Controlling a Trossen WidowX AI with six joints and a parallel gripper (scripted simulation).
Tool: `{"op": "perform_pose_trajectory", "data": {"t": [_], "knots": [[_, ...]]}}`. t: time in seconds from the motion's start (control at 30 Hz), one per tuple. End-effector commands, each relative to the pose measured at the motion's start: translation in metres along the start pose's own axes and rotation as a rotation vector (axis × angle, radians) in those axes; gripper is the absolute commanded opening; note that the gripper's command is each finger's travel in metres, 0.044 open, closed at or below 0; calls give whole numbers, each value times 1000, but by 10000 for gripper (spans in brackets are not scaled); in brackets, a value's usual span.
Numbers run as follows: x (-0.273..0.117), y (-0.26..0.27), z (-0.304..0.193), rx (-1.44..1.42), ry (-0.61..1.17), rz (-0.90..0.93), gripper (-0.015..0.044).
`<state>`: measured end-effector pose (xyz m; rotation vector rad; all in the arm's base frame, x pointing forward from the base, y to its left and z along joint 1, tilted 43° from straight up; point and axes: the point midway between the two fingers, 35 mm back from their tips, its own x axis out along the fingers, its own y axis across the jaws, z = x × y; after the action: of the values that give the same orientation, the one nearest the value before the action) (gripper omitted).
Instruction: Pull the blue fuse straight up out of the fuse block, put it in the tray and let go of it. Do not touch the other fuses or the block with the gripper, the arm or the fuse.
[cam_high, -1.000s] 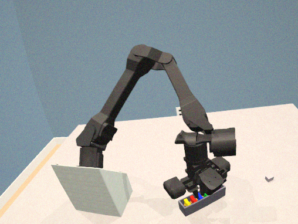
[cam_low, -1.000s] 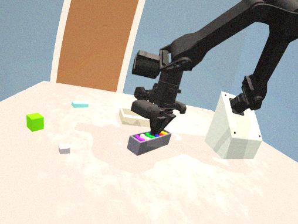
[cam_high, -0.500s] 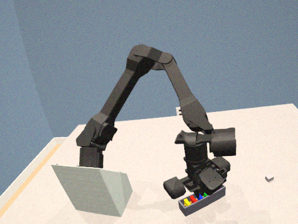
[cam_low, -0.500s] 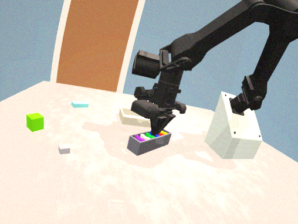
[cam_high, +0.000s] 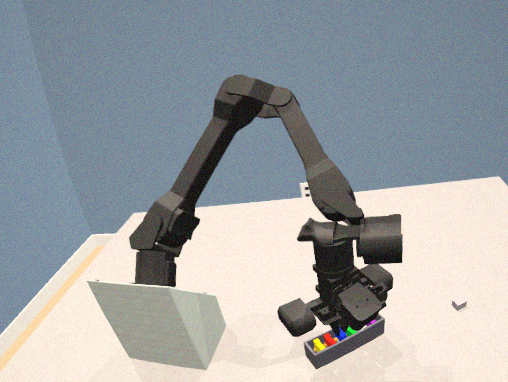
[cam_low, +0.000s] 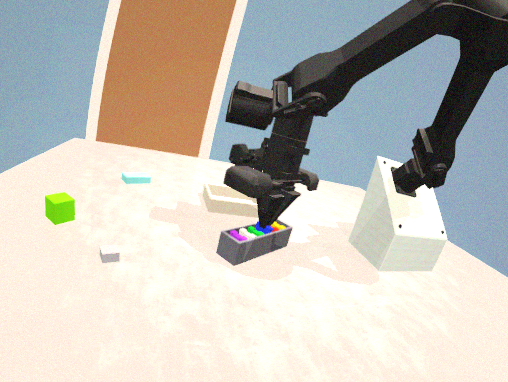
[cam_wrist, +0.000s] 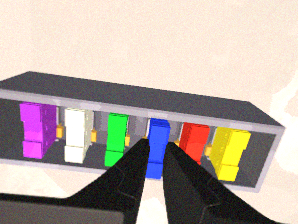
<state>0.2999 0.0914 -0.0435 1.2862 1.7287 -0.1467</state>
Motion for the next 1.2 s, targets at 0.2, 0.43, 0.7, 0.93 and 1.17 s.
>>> {"op": "perform_pose_trajectory", "data": {"t": [0.2, 0.43, 0.7, 0.93, 1.17], "knots": [[-5, 0, 0, -4, 0, 0, 0], [-9, 0, 0, -4, 0, 0, 0], [-13, 0, 0, -3, 0, 0, 0], [-16, 0, 0, -3, 0, 0, 0], [-20, 0, 0, -2, 0, 0, 0]]}}
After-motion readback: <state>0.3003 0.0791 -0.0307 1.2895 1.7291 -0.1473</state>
